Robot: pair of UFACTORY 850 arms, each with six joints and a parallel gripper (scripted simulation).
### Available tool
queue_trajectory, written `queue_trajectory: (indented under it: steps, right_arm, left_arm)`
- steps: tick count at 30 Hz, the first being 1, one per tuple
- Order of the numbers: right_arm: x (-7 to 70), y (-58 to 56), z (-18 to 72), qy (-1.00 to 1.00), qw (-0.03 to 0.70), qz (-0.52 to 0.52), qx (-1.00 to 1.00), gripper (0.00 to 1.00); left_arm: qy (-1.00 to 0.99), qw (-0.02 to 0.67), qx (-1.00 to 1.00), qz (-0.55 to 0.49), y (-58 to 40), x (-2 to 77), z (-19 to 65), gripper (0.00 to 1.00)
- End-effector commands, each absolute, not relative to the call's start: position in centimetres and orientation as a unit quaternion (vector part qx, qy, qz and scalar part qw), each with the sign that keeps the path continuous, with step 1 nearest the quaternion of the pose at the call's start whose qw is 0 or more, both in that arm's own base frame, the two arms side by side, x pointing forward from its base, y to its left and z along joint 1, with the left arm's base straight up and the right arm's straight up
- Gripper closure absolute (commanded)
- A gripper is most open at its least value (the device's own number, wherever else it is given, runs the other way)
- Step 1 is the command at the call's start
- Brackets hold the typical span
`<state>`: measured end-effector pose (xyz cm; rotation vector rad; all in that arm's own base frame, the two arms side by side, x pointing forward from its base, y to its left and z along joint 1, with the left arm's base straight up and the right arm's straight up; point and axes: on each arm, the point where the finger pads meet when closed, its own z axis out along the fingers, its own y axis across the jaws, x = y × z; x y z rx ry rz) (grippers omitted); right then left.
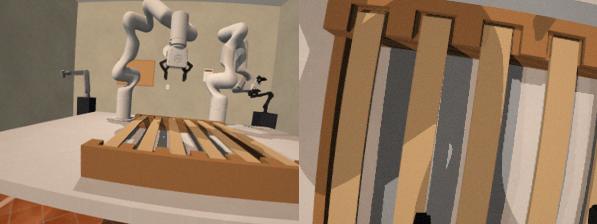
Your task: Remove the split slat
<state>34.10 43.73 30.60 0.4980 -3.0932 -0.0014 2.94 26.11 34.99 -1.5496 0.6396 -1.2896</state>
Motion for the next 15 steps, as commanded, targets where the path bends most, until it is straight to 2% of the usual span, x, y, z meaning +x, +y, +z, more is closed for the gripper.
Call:
queue_trajectory:
  steps: [1, 4, 5, 15]
  right_arm:
    - [34.15, 43.78, 30.7, -0.987, 0.003, -0.001, 0.158, 0.0]
    - [34.15, 43.78, 30.7, -0.987, 0.003, -0.001, 0.158, 0.0]
    - [34.15, 43.78, 30.7, -0.997, 0.001, -0.001, 0.077, 0.0]
    - [34.15, 43.78, 30.7, -0.997, 0.001, -0.001, 0.077, 0.0]
  left_arm:
    - [0.264, 0.491, -0.638, -0.531, 26.13, 2.92, 35.01, 0.0]
    - [0.264, 0.491, -0.638, -0.531, 26.13, 2.92, 35.01, 0.0]
    - [0.264, 0.491, -0.638, -0.531, 26.13, 2.92, 35.01, 0.0]
    - [0.264, 0.491, -0.638, -0.531, 26.13, 2.92, 35.01, 0.0]
